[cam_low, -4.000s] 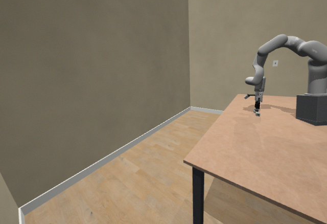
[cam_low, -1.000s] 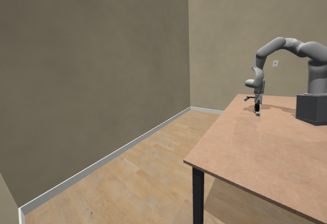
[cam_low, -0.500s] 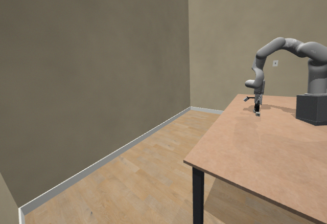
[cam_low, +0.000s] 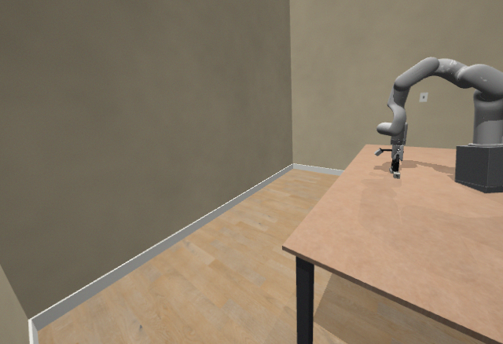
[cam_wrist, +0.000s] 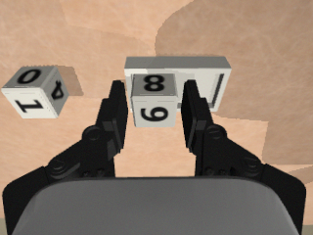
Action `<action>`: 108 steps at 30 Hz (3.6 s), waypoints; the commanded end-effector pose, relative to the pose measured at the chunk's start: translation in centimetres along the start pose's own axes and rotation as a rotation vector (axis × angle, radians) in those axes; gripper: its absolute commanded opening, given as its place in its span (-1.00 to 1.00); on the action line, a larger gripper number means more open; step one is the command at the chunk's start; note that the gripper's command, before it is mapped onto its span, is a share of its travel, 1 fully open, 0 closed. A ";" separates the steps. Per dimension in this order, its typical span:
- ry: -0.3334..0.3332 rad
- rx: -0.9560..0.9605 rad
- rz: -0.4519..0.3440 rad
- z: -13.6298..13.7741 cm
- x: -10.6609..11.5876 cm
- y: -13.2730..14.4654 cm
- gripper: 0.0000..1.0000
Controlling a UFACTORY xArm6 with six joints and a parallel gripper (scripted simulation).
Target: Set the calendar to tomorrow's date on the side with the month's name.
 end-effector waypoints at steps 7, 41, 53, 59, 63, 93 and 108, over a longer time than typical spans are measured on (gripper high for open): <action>0.000 0.000 0.002 0.0 0.1 -0.1 -0.05; 0.000 0.000 0.002 0.0 0.1 -0.1 -0.47; 0.000 0.000 0.002 0.0 1.6 -0.1 -0.47; 0.000 0.000 0.002 0.0 4.5 -0.1 -0.47; 0.000 0.000 0.002 0.0 7.7 -0.1 -0.47; 0.000 0.191 0.002 1.3 9.9 -0.6 -0.47; 0.000 0.612 0.001 4.4 9.7 -1.5 -0.47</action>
Point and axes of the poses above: the point where the finger pads meet when closed, its own x axis back along the fingers, its own z axis across the jaws, y = z × x, the point moved 9 cm from there along x, back along the fingers, and after that the axes turned 12 degrees about -x, right-handed, at the moved point
